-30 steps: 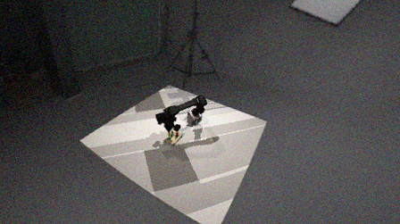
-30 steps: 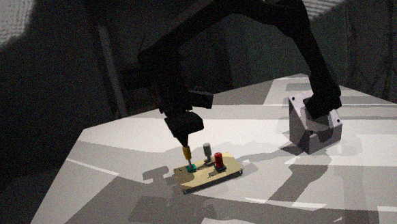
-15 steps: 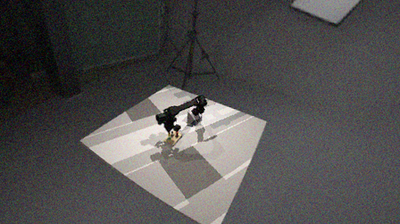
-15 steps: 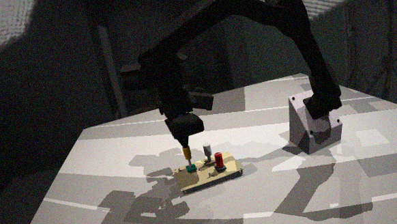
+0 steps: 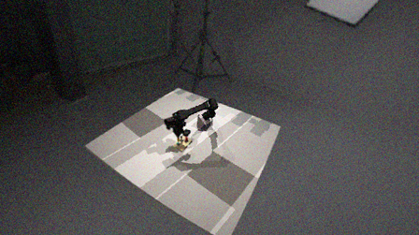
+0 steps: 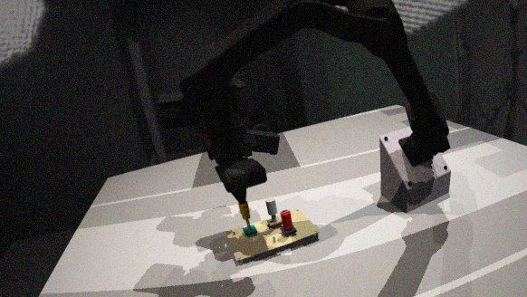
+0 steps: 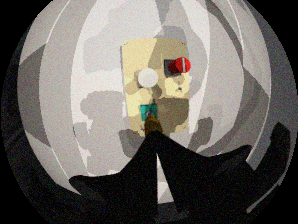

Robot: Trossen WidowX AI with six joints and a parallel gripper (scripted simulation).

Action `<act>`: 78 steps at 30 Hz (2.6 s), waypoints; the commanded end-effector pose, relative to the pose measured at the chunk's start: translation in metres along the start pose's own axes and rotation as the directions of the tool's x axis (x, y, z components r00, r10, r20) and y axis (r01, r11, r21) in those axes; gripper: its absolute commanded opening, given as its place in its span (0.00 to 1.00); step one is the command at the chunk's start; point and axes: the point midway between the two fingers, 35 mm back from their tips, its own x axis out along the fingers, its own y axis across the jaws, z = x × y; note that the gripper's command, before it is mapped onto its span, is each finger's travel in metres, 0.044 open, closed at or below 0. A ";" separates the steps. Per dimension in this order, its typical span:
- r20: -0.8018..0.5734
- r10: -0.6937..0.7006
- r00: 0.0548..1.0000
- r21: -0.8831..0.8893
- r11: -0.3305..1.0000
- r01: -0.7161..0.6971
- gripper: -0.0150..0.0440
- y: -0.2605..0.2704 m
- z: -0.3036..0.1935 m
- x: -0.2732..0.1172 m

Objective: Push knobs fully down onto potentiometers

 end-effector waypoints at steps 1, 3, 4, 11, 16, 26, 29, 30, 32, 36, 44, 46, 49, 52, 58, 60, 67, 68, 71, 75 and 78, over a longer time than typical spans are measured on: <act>0.000 -0.004 1.000 0.005 1.000 0.004 0.25 -0.001 0.000 0.001; -0.001 -0.004 1.000 0.005 1.000 0.004 0.25 -0.001 0.000 0.003; -0.001 -0.004 1.000 0.005 1.000 0.004 0.25 -0.001 0.000 0.004; -0.001 -0.004 1.000 0.005 1.000 0.004 0.25 -0.001 0.000 0.007; -0.001 -0.004 1.000 0.005 1.000 0.004 0.25 -0.001 0.000 0.008; -0.001 -0.004 1.000 0.005 1.000 0.004 0.25 -0.001 0.000 0.014; -0.001 -0.004 1.000 0.005 1.000 0.004 0.25 -0.001 0.000 0.014; -0.001 -0.004 1.000 0.005 1.000 0.004 0.25 -0.001 0.000 0.015; -0.001 -0.004 1.000 0.005 1.000 0.004 0.25 -0.001 0.000 0.016; -0.001 -0.005 1.000 0.005 1.000 0.005 0.25 -0.001 0.000 0.020; -0.001 -0.005 1.000 0.005 1.000 0.005 0.25 -0.001 0.000 0.021; -0.001 -0.005 1.000 0.005 1.000 0.005 0.25 -0.001 0.000 0.023; -0.001 -0.005 1.000 0.005 1.000 0.005 0.25 -0.001 0.000 0.025; -0.001 -0.005 1.000 0.004 1.000 0.005 0.25 -0.001 0.000 0.028; -0.001 -0.005 1.000 0.004 1.000 0.005 0.25 -0.001 0.000 0.028; -0.001 -0.005 1.000 0.004 1.000 0.005 0.25 -0.001 0.000 0.029; -0.001 -0.005 1.000 0.004 1.000 0.005 0.25 -0.001 0.000 0.035; -0.001 -0.005 1.000 0.004 1.000 0.005 0.25 -0.001 0.000 0.035; -0.001 -0.005 1.000 0.004 1.000 0.005 0.25 -0.001 0.000 0.035; -0.001 -0.005 1.000 0.004 1.000 0.005 0.25 -0.001 0.000 0.036; -0.001 -0.006 1.000 0.004 1.000 0.006 0.25 -0.001 0.000 0.039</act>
